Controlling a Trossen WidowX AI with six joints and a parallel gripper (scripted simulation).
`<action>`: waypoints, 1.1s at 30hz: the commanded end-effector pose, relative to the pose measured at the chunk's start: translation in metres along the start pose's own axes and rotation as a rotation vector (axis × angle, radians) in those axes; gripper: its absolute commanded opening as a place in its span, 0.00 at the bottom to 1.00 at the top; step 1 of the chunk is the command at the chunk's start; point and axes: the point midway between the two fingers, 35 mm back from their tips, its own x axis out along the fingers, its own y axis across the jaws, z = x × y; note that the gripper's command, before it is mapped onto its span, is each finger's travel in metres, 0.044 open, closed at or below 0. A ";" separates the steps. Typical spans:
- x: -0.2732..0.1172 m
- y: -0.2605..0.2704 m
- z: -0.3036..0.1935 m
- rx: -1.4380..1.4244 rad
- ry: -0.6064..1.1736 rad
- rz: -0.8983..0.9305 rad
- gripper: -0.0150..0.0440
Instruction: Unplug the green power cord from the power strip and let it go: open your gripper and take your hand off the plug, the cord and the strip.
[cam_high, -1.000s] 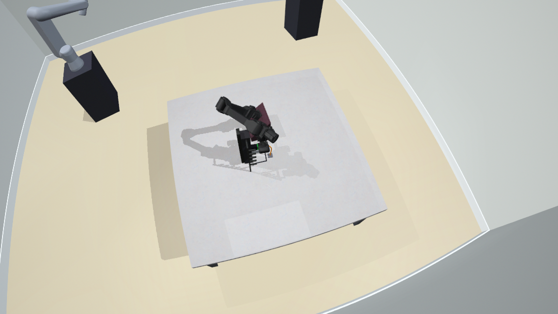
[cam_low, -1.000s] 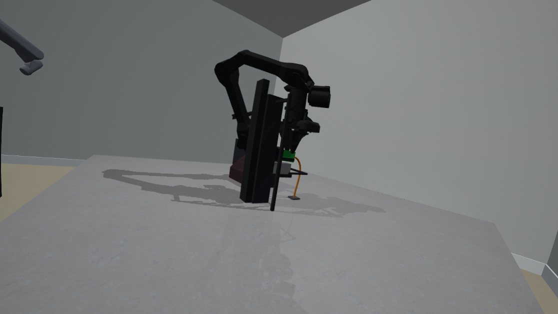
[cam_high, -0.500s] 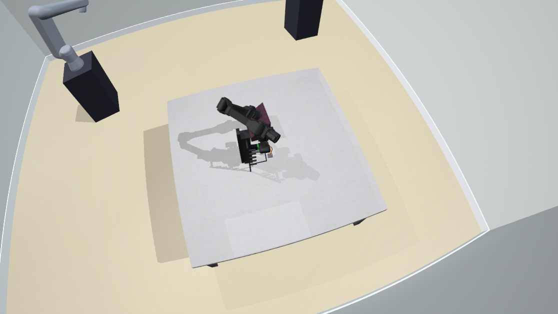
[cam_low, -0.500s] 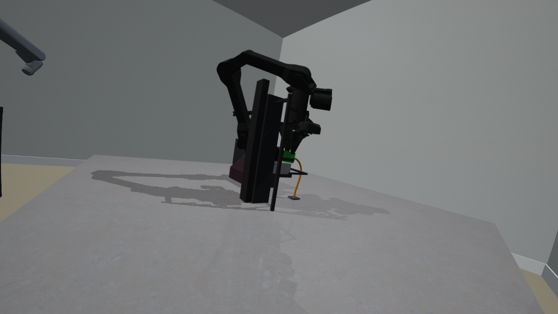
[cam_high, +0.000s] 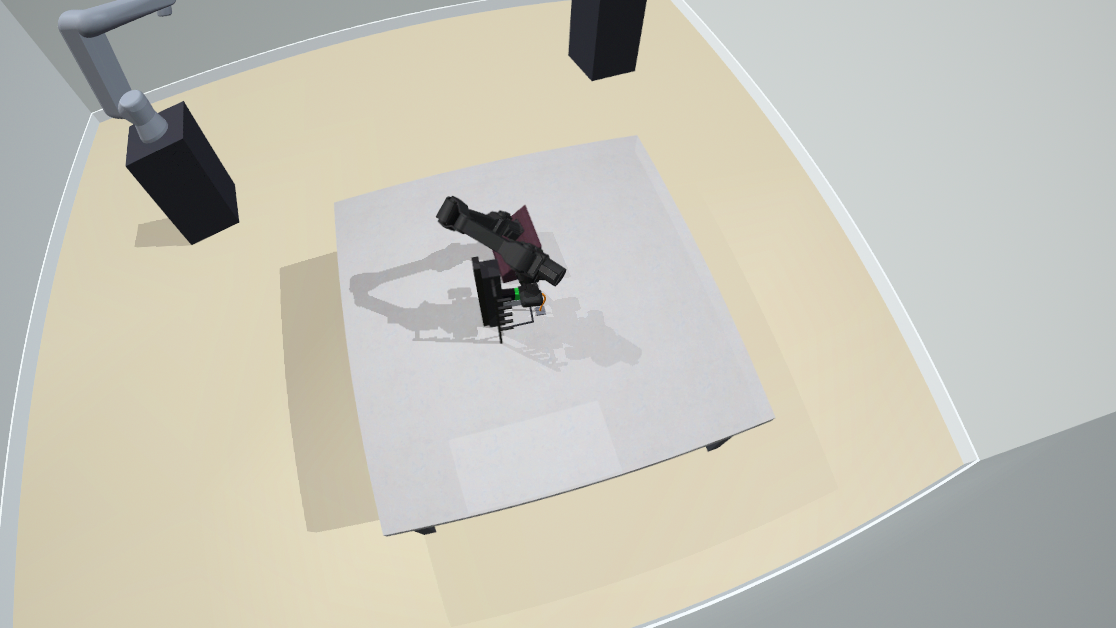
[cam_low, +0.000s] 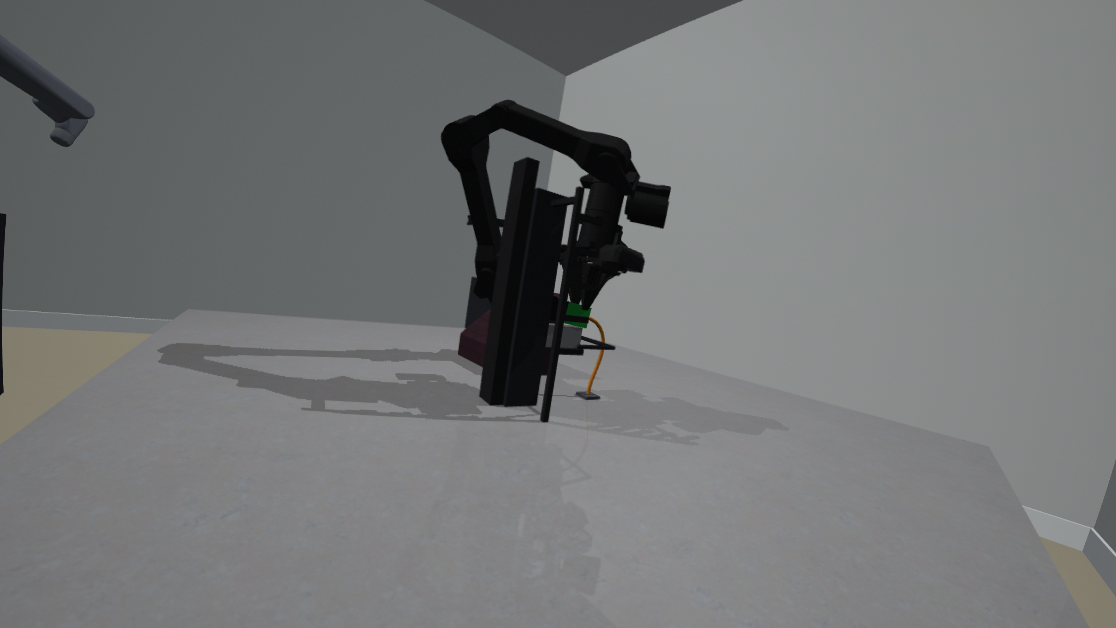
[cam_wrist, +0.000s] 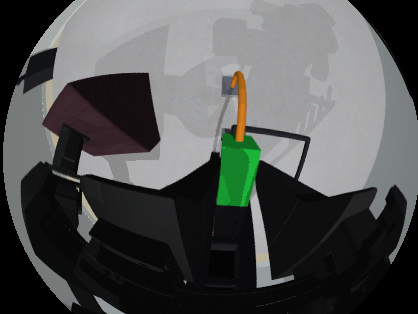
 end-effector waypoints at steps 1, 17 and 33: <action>-0.015 -0.002 0.040 -0.003 -0.105 -0.013 0.25; -0.007 -0.001 0.030 -0.006 -0.098 -0.013 0.74; -0.025 -0.001 0.089 -0.005 -0.103 -0.013 1.00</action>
